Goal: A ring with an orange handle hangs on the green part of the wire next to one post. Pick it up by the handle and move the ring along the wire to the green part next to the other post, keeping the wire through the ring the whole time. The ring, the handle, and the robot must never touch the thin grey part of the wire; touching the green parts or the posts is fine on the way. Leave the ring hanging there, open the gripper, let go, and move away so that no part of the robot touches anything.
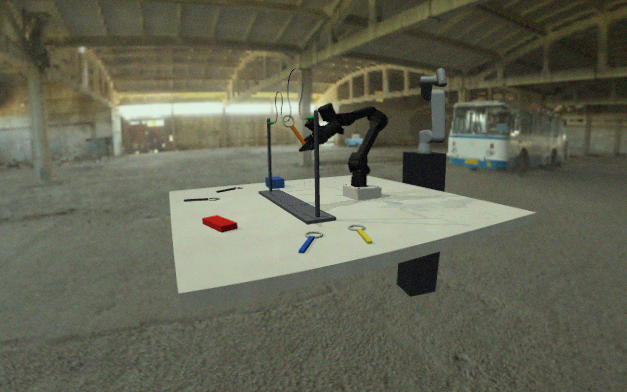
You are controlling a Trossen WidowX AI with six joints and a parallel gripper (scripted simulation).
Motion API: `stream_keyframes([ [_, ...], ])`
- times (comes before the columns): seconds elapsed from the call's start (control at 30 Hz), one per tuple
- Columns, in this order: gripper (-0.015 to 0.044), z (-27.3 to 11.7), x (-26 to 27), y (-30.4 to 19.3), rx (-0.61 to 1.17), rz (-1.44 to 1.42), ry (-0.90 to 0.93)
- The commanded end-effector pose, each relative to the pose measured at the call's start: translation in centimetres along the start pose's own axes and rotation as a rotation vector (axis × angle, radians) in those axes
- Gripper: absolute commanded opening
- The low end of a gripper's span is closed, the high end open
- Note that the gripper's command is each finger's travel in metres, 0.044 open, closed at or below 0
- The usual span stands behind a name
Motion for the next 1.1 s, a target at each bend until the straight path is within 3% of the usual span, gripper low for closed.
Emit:
stream_keyframes([
  [0.0, -0.0150, -0.2, 1.0, 0.4, -0.001, 0.063, 0.041],
  [1.07, -0.0150, -3.7, 8.2, 5.9, 0.014, 0.738, 0.437],
])
Point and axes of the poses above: the point midway between the two fingers, 35 mm back from their tips, its own z axis out along the fingers, its own x axis across the jaws, y = z × x, the point moved 5 cm from there along -z, back along the fingers, and after that the axes turned 10 degrees about -z, right-handed, at the moved point
